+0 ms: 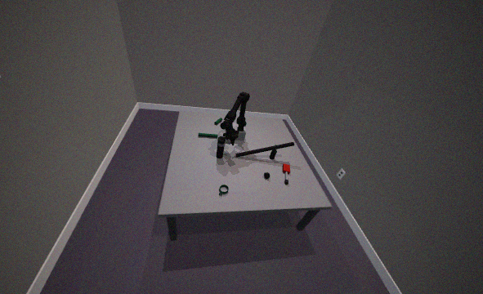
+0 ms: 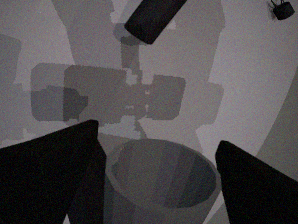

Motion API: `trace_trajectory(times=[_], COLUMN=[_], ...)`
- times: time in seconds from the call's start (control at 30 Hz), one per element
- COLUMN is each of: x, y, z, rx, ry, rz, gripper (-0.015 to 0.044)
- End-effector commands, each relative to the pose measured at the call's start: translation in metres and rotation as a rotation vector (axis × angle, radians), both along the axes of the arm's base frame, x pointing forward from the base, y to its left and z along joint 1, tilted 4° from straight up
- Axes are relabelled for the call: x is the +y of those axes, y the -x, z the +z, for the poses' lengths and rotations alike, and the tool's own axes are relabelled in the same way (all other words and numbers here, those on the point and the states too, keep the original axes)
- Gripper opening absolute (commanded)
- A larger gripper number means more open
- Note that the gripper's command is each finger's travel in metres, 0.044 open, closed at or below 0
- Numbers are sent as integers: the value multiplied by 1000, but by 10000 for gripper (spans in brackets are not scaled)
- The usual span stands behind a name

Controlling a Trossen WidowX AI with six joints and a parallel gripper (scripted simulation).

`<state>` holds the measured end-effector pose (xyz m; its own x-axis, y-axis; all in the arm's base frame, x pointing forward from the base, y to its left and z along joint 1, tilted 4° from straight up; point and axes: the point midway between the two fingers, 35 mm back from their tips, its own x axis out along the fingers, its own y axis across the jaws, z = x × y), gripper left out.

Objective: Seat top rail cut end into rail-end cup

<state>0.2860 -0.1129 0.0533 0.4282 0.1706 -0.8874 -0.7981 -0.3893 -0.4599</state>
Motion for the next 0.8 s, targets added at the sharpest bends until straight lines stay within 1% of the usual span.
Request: trace_trajectory(times=[0.0,0.17,0.27,0.37,0.77], x=[0,0,0,0,3], y=[0,0,0,-1,-9], z=[-1,-1,-1,-1,-1], rx=[3,3,3,2,-2], ry=[4,4,4,4,6], rz=[-4,-4,-4,-20,-114], gripper=[230,99,79,0,0])
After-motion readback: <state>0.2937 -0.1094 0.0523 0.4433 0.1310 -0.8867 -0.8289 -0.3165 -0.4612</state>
